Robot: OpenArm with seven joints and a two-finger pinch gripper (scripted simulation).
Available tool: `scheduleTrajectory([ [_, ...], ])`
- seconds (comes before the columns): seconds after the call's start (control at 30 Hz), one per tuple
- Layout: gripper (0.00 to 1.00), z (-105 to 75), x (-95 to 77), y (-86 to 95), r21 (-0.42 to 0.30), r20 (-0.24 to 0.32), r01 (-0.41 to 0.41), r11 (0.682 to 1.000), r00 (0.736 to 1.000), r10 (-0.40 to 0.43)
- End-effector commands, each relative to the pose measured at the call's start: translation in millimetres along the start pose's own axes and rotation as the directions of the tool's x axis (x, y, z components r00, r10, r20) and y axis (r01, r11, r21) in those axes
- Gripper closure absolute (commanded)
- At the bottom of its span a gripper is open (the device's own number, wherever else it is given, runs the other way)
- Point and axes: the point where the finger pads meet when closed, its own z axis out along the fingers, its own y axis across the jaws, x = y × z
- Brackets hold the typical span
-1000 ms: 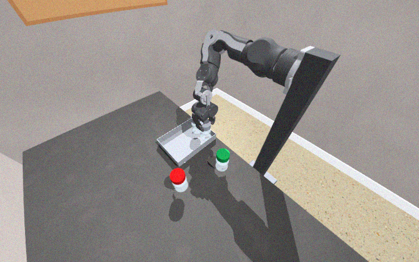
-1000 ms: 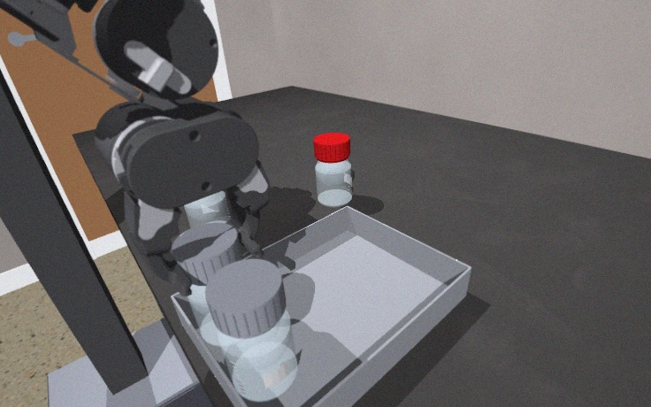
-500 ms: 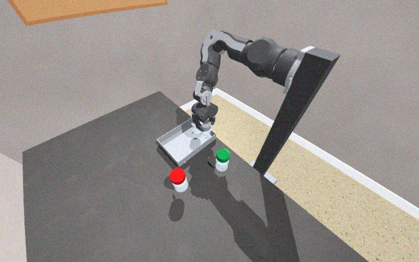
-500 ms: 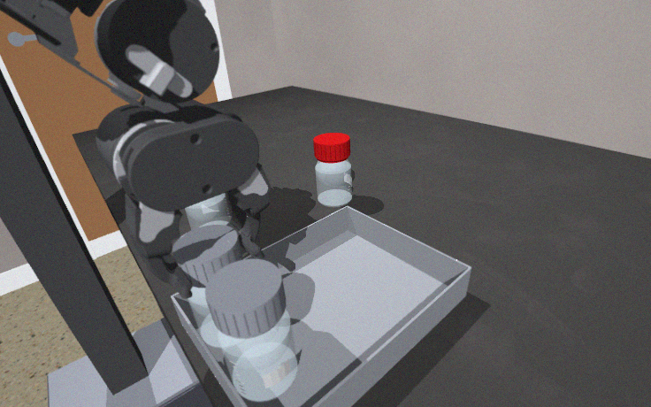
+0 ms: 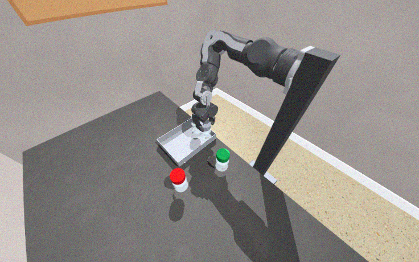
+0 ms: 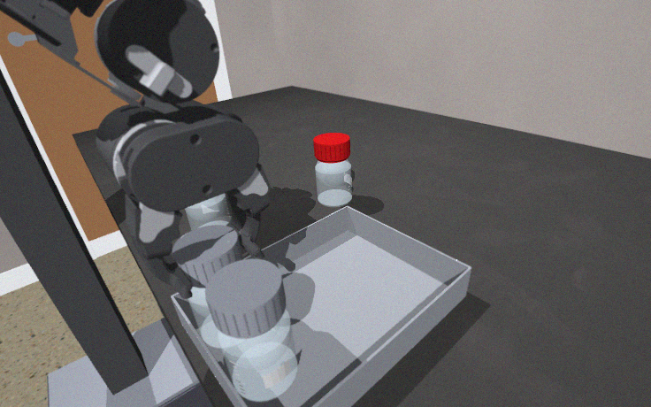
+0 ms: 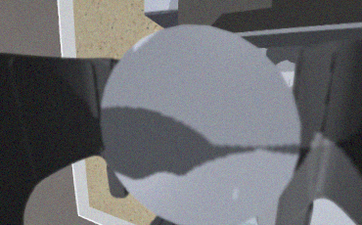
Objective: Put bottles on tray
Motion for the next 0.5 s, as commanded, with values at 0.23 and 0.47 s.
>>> scheduleTrajectory([
  [0.23,1.00,0.2,0.1,1.1,-0.006,0.000,0.001,1.000,1.000,-0.001],
  [0.47,0.48,-0.4,0.0,0.8,-0.004,0.000,0.000,1.000,1.000,0.000],
])
